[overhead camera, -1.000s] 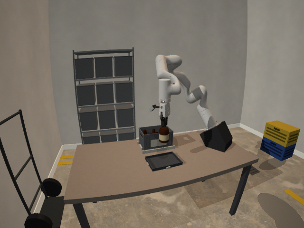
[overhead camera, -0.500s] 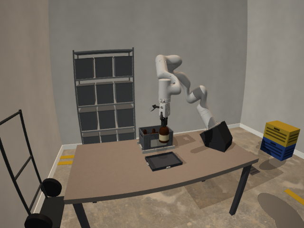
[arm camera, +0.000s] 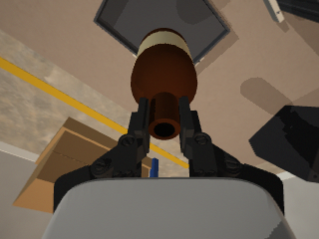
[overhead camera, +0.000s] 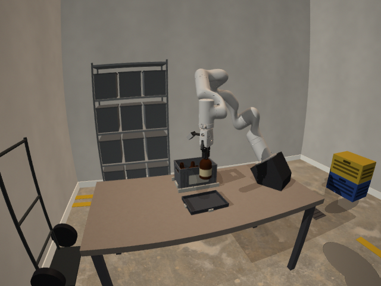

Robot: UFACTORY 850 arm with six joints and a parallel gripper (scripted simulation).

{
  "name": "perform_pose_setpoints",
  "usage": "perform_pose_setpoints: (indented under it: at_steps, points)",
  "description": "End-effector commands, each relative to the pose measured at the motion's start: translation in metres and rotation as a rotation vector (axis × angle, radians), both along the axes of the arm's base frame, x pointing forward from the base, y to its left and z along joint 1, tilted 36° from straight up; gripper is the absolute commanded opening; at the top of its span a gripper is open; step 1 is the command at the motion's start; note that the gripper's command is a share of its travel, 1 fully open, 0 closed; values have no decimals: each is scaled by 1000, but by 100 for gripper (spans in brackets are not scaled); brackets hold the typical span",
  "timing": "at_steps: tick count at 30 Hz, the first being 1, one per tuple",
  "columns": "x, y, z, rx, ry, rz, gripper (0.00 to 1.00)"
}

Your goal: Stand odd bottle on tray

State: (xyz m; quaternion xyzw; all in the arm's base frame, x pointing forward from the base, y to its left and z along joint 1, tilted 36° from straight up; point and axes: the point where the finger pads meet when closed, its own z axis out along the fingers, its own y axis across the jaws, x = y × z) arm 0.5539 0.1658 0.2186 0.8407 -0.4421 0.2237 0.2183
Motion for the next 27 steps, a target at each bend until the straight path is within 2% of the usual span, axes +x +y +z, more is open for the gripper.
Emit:
perform_pose_setpoints:
  at_steps: [1,19,27]
  points:
    - [0,1,1,1,-2,1,0]
    - [1,-2,-3,1,-2,1,0]
    - [3,-8,-11,1,-2,1,0]
